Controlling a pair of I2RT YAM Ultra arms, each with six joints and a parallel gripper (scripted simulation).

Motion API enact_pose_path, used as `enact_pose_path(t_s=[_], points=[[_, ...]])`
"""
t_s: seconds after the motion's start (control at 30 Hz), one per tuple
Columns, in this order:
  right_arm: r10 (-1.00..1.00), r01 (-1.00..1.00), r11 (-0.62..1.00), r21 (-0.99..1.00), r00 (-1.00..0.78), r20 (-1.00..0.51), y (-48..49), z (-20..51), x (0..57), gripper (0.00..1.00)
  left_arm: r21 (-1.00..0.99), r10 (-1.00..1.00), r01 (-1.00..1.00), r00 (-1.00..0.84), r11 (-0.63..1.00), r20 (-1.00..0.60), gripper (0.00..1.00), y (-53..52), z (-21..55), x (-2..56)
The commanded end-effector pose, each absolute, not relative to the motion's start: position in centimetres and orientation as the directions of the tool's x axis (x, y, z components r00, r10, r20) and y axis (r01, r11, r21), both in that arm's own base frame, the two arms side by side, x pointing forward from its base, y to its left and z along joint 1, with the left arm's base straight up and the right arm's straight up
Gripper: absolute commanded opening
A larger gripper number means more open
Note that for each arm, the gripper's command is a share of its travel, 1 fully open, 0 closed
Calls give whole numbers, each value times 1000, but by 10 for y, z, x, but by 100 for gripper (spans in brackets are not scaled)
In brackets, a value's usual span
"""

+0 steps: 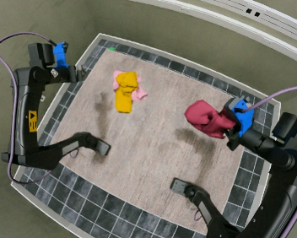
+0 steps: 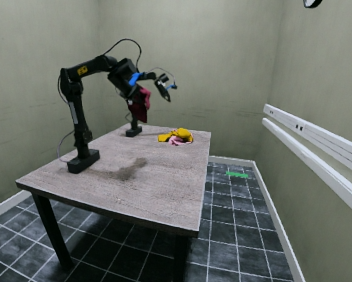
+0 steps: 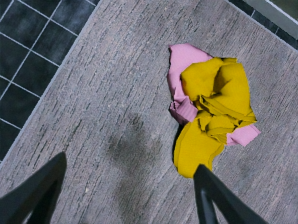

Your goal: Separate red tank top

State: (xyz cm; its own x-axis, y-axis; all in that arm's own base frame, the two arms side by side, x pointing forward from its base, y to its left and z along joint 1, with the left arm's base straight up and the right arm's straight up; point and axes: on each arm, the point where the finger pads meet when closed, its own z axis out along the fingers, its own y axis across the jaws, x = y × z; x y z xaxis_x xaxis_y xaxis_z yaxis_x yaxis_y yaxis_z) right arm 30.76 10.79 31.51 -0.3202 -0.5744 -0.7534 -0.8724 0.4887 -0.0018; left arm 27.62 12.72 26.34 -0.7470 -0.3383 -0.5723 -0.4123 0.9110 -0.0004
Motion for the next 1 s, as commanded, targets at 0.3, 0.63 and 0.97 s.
enact_pose_path(t_s=[0.3, 0.63, 0.97], points=[[-487, -735, 676, -52, -393, -780, 59, 335, 345, 0, 0, -316, -401, -721, 916, -617, 92, 127, 282, 280], [-419, -637, 771, -9, -496, -761, 25, 315, 361, 0, 0, -316, -401, -721, 916, -617, 92, 127, 282, 280], [-365, -546, 836, -46, -492, -791, -1, 337, 363, 0, 0, -316, -401, -721, 916, -617, 92, 127, 282, 280]])
